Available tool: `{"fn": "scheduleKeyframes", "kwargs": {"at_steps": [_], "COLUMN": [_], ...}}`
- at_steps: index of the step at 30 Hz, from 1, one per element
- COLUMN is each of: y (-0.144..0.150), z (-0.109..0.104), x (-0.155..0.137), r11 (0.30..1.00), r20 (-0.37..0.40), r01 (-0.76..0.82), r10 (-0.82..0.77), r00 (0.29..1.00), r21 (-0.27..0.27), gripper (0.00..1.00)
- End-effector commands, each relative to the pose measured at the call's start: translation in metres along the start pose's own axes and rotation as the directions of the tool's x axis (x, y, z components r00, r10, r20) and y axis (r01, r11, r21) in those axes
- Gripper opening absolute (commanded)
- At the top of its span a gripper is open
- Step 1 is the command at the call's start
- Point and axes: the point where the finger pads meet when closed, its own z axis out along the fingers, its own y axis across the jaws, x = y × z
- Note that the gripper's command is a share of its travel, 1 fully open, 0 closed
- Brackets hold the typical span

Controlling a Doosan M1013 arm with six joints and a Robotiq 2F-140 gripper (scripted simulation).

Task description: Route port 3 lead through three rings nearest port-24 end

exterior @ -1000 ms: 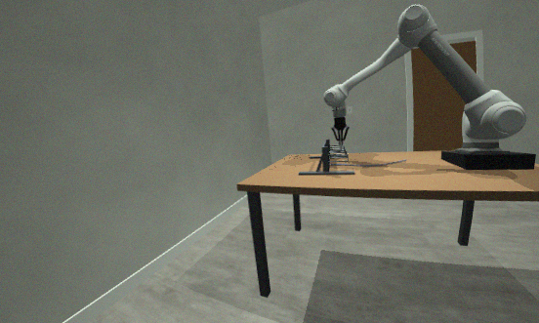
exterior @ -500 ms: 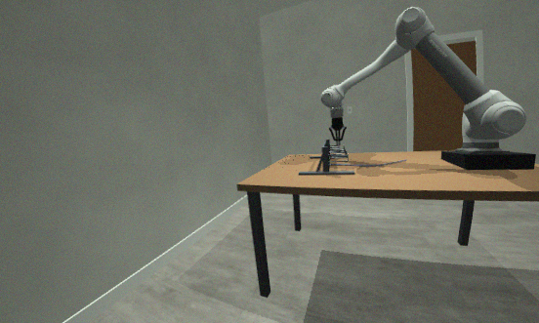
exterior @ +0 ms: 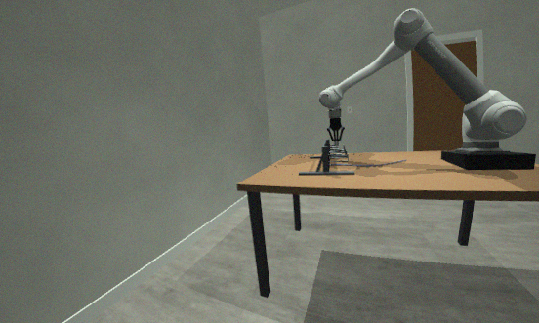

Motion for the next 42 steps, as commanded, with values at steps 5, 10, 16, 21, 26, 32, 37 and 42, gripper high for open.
{"fn": "scheduleKeyframes", "kwargs": {"at_steps": [5,10,16,21,26,32,37,42], "y": [-0.0044,-0.0044,-0.0044,-0.0044,-0.0044,-0.0044,-0.0044,-0.0044], "z": [-0.0012,-0.0012,-0.0012,-0.0012,-0.0012,-0.0012,-0.0012,-0.0012], "x": [-0.0025,-0.0025,-0.0025,-0.0025,-0.0025,-0.0025,-0.0025,-0.0025], "r11": [1.0,1.0,1.0,1.0,1.0,1.0,1.0,1.0], "r20": [-0.002,-0.002,-0.002,-0.002,-0.002,-0.002,-0.002,-0.002], "r01": [0.003,0.003,0.003,0.003,0.003,0.003,0.003,0.003], "r10": [-0.003,-0.003,-0.003,-0.003,-0.003,-0.003,-0.003,-0.003], "r00": [1.0,1.0,1.0,1.0,1.0,1.0,1.0,1.0], "r21": [0.002,0.002,0.002,0.002,0.002,0.002,0.002,0.002], "gripper": [0.0,0.0,0.0,0.2,0.2,0.2,0.2,0.2]}}
